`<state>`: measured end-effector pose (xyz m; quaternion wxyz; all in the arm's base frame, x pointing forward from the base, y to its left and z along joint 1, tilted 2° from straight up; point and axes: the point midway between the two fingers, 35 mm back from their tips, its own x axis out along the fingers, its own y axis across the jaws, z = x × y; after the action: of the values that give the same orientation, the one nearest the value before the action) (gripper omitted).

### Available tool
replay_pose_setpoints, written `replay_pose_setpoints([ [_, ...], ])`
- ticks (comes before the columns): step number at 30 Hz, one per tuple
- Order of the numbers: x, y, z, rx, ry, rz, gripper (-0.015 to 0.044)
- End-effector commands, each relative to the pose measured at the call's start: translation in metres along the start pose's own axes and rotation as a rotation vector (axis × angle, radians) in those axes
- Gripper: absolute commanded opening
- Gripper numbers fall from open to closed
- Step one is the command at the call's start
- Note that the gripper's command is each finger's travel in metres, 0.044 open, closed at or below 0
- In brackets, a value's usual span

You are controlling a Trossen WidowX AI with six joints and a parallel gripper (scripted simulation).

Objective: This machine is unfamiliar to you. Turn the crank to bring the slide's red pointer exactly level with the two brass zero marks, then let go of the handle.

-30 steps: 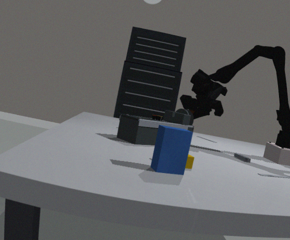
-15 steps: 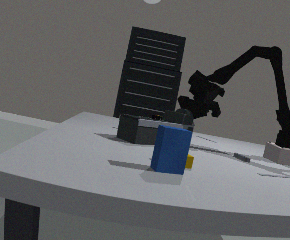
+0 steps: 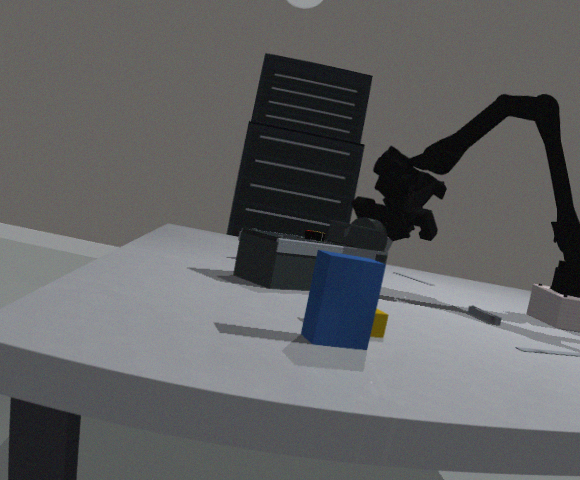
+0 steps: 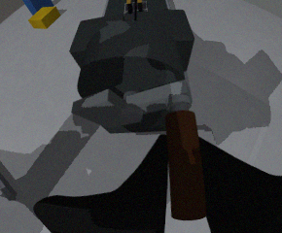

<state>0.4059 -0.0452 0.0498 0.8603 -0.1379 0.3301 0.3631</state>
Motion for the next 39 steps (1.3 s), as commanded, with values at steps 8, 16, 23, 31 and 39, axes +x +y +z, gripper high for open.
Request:
replay_pose_setpoints([
  [8, 0.011, -0.004, -0.011, -0.002, 0.007, -0.004, 0.0],
  [16, 0.015, -0.002, -0.015, -0.002, 0.007, -0.004, 0.0],
  [23, 0.018, -0.001, -0.018, -0.002, 0.007, -0.004, 0.0],
  [31, 0.021, 0.001, -0.021, -0.002, 0.007, -0.003, 0.0],
  [39, 0.023, 0.003, -0.023, -0.002, 0.007, -0.003, 0.0],
])
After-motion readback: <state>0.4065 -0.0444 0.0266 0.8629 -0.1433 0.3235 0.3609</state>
